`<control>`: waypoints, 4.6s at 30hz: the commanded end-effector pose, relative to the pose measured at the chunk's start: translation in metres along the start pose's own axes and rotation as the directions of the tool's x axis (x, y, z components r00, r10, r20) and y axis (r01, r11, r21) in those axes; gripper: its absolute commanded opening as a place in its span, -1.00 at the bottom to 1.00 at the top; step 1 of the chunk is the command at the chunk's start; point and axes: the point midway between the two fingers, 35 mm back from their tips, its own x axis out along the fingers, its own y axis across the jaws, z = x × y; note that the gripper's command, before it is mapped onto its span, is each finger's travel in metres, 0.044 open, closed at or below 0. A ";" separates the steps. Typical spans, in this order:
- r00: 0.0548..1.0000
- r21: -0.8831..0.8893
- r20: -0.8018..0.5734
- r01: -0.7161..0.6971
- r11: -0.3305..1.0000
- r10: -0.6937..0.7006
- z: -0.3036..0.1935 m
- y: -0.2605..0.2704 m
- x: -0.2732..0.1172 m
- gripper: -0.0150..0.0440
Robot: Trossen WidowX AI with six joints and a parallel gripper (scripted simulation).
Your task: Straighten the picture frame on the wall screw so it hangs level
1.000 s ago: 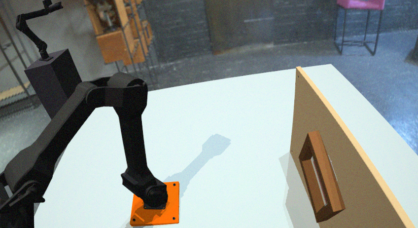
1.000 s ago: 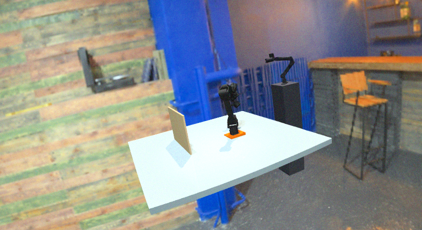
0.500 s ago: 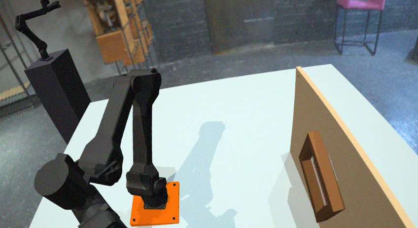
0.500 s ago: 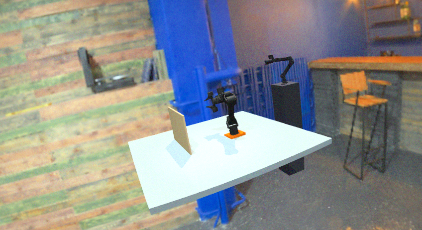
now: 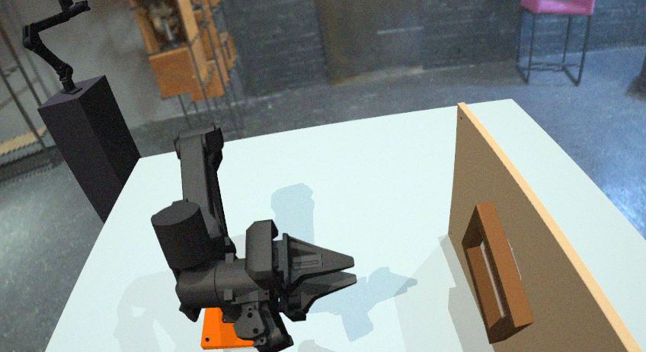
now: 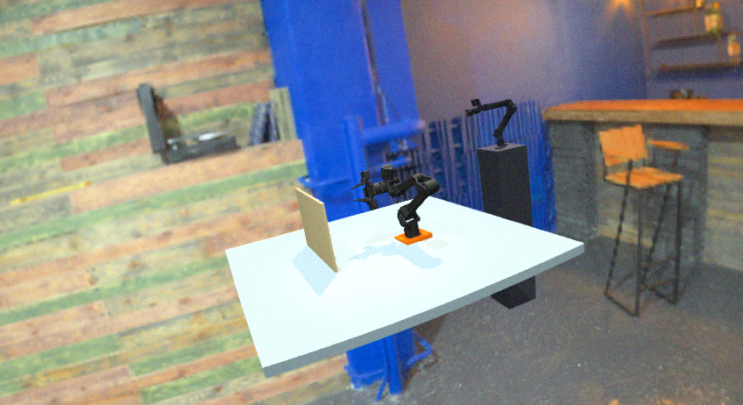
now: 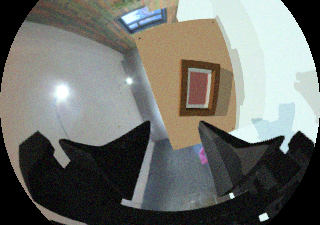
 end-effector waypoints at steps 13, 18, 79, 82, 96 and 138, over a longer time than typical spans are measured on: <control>0.999 0.006 -0.031 0.009 1.000 -0.009 -0.007 -0.004 0.001 0.39; 0.999 0.006 -0.031 0.009 1.000 -0.009 -0.007 -0.004 0.001 0.39; 0.999 0.006 -0.031 0.009 1.000 -0.009 -0.007 -0.004 0.001 0.39; 0.999 0.006 -0.031 0.009 1.000 -0.009 -0.007 -0.004 0.001 0.39; 0.999 0.010 -0.037 -0.017 1.000 0.017 0.003 -0.010 0.024 0.39; 0.999 0.006 -0.034 -0.004 1.000 0.004 0.006 -0.039 0.153 0.39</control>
